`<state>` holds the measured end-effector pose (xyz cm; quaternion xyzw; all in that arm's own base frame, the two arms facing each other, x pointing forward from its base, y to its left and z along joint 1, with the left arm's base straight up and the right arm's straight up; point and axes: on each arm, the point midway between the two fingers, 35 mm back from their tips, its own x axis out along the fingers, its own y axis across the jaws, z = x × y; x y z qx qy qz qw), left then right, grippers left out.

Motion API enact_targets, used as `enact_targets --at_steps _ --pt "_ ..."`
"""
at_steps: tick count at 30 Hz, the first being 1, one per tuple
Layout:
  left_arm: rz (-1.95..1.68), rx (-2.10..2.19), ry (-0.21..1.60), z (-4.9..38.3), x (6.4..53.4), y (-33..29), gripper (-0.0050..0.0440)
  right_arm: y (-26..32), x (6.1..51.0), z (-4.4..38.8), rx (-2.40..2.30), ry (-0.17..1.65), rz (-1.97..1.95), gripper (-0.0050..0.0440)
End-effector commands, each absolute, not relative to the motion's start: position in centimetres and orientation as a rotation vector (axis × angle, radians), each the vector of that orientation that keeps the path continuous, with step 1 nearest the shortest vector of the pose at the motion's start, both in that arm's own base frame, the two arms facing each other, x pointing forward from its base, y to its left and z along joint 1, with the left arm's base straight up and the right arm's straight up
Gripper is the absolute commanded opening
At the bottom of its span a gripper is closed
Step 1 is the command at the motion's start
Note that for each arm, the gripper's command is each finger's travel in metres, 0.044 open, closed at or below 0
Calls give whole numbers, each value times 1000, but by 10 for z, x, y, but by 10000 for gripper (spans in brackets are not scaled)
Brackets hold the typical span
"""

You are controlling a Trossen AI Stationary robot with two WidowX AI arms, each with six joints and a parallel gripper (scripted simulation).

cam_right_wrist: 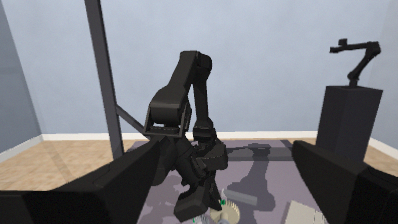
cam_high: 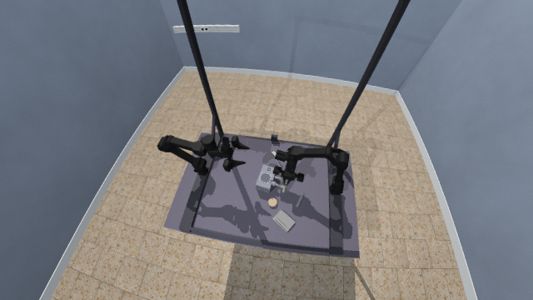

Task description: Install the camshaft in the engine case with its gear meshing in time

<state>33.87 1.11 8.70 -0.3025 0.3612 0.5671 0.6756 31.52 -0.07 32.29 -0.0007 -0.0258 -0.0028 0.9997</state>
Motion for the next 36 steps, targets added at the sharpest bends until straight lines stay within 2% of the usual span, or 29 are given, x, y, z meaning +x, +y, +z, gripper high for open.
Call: enact_targets --at_steps 1,36 --pt "1262 -709 784 97 347 12 -50 -1 313 338 0 -85 -5 400" --pt "1263 -705 785 97 354 10 -50 -1 313 338 0 -85 -5 400"
